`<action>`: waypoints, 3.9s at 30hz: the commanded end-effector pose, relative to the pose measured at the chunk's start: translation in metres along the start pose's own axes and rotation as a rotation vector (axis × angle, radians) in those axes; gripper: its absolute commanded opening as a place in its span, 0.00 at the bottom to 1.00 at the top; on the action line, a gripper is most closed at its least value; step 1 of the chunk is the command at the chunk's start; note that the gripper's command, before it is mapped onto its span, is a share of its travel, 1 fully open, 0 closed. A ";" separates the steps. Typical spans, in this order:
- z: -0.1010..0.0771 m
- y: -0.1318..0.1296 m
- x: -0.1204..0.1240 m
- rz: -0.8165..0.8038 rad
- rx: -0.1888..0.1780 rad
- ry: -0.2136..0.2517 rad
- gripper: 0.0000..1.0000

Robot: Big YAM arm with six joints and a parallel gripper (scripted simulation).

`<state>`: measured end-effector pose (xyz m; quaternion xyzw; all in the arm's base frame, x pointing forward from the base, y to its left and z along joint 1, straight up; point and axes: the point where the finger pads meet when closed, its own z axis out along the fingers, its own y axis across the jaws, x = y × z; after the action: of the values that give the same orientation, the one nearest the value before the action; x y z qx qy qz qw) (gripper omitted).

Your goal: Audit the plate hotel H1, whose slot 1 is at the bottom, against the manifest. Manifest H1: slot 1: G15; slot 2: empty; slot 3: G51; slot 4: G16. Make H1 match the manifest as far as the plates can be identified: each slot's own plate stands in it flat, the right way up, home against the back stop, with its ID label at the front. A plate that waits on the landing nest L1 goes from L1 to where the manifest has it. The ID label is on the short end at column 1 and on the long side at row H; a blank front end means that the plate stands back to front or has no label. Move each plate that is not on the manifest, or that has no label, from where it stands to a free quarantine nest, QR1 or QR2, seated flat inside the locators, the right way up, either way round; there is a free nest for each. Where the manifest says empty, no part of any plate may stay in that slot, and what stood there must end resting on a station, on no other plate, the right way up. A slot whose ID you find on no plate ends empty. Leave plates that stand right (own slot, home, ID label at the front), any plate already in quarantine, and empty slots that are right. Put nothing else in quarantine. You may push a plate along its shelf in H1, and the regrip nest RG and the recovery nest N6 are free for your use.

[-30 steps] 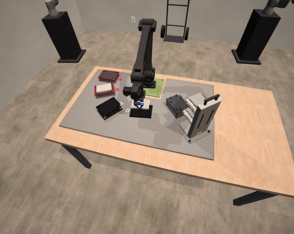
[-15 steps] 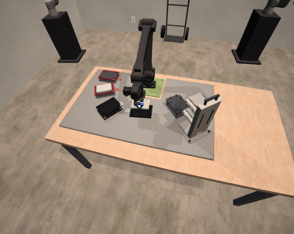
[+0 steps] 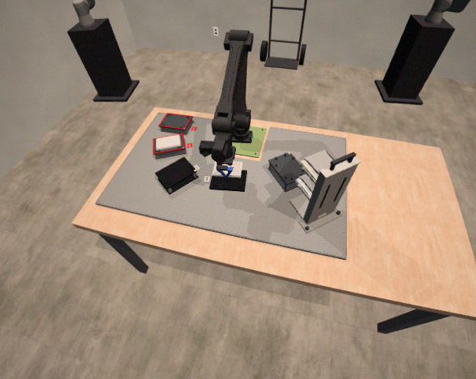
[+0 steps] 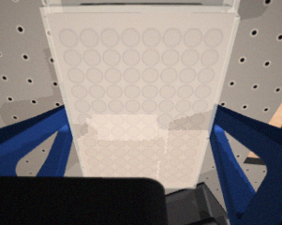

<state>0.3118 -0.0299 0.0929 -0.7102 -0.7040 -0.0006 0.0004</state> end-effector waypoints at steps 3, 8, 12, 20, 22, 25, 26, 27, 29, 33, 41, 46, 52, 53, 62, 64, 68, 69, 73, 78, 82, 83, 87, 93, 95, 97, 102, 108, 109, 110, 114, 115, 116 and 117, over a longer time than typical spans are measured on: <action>0.000 0.005 0.004 -0.004 -0.019 -0.002 0.86; 0.001 0.010 0.003 -0.004 -0.024 -0.003 0.86; 0.005 0.005 0.004 -0.004 -0.022 -0.002 0.86; 0.010 0.005 0.004 -0.004 -0.019 -0.002 0.86; -0.001 0.020 0.003 -0.004 -0.051 -0.005 0.86; 0.009 0.011 0.003 -0.004 -0.029 -0.003 0.86; 0.012 0.007 0.004 -0.004 -0.023 -0.002 0.86; 0.013 0.005 0.004 -0.004 -0.022 -0.002 0.86; 0.016 0.005 0.004 -0.004 -0.016 -0.002 0.86; 0.017 0.007 0.004 -0.004 -0.024 -0.003 0.86; 0.024 0.005 0.004 -0.004 -0.012 -0.002 0.86; 0.022 0.011 0.003 -0.004 -0.031 -0.003 0.86; 0.030 0.006 0.004 -0.004 -0.018 -0.002 0.86; 0.029 0.008 0.004 -0.004 -0.024 -0.003 0.86; 0.035 0.007 0.004 -0.004 -0.018 -0.002 0.86; 0.035 0.005 0.004 -0.004 -0.024 -0.003 0.86; 0.040 0.006 0.004 -0.004 -0.015 -0.002 0.86; 0.041 0.004 0.004 -0.004 -0.014 -0.002 0.86; 0.032 0.013 0.003 -0.004 -0.041 -0.004 0.86; 0.047 0.004 0.004 -0.004 -0.010 -0.002 0.86; 0.043 0.011 0.003 -0.004 -0.032 -0.003 0.86; 0.047 0.008 0.004 -0.004 -0.021 -0.002 0.86; 0.051 0.005 0.004 -0.004 -0.018 -0.002 0.86; 0.051 0.012 0.003 -0.004 -0.027 -0.003 0.86; 0.057 0.005 0.004 -0.004 -0.012 -0.002 0.86; 0.054 0.005 0.004 -0.004 -0.024 -0.003 0.86; 0.061 0.004 0.004 -0.004 -0.013 -0.002 0.86; 0.056 0.017 0.003 -0.006 -0.039 -0.004 0.86; 0.057 0.016 0.003 -0.006 -0.035 -0.003 0.86; 0.053 0.014 0.000 -0.001 -0.037 -0.005 0.86; 0.053 0.014 0.000 -0.001 -0.037 -0.005 1.00; 0.053 0.014 0.000 -0.001 -0.037 -0.005 1.00; 0.053 0.014 0.000 -0.001 -0.037 -0.005 1.00; 0.053 0.014 0.000 -0.001 -0.037 -0.005 1.00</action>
<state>0.3112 -0.0297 0.0289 -0.7104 -0.7038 -0.0004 0.0007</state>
